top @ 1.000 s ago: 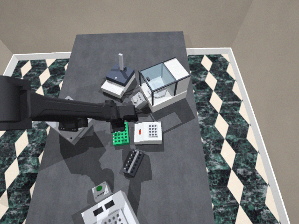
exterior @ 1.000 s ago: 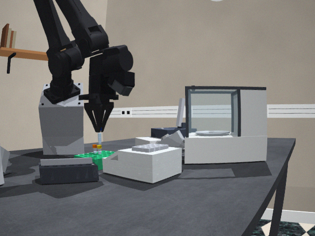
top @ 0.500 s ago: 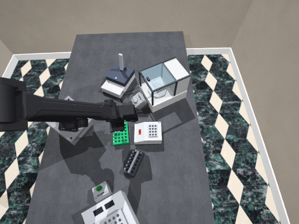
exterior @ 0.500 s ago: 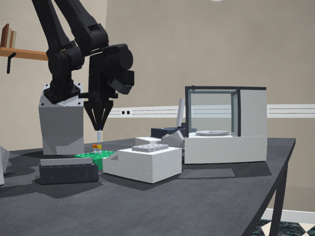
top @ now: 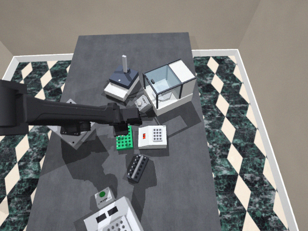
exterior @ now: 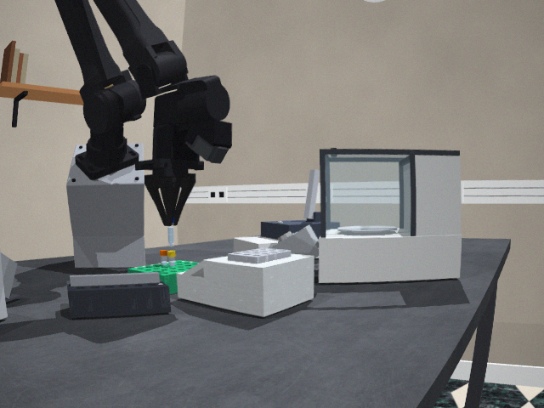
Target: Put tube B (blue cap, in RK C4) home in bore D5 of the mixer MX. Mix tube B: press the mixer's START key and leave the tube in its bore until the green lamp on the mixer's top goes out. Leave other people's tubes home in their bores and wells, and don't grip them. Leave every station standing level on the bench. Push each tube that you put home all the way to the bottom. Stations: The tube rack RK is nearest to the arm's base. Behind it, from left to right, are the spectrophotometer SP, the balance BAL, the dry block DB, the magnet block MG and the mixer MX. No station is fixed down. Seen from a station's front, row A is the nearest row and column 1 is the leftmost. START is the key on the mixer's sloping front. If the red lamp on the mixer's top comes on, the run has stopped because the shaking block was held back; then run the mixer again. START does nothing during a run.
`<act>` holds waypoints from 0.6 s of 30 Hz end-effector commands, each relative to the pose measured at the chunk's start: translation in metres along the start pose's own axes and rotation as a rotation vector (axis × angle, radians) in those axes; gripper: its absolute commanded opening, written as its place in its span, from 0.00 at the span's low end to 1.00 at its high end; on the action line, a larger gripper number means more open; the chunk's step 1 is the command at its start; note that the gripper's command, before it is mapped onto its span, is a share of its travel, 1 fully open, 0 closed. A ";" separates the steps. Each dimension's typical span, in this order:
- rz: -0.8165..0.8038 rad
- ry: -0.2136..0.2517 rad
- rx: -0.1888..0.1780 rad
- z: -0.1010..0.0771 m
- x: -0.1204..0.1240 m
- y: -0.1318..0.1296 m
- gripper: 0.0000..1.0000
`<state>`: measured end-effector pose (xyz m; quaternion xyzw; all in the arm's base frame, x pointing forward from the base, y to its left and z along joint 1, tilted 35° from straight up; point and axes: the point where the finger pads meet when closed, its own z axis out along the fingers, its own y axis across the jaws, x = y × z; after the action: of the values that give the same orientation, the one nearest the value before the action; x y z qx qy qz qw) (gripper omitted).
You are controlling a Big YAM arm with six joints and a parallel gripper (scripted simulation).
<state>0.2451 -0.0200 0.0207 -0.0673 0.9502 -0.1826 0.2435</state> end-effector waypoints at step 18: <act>0.016 -0.035 -0.003 -0.011 -0.017 -0.001 0.09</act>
<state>0.2441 -0.0200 0.0208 -0.0682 0.9504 -0.1827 0.2421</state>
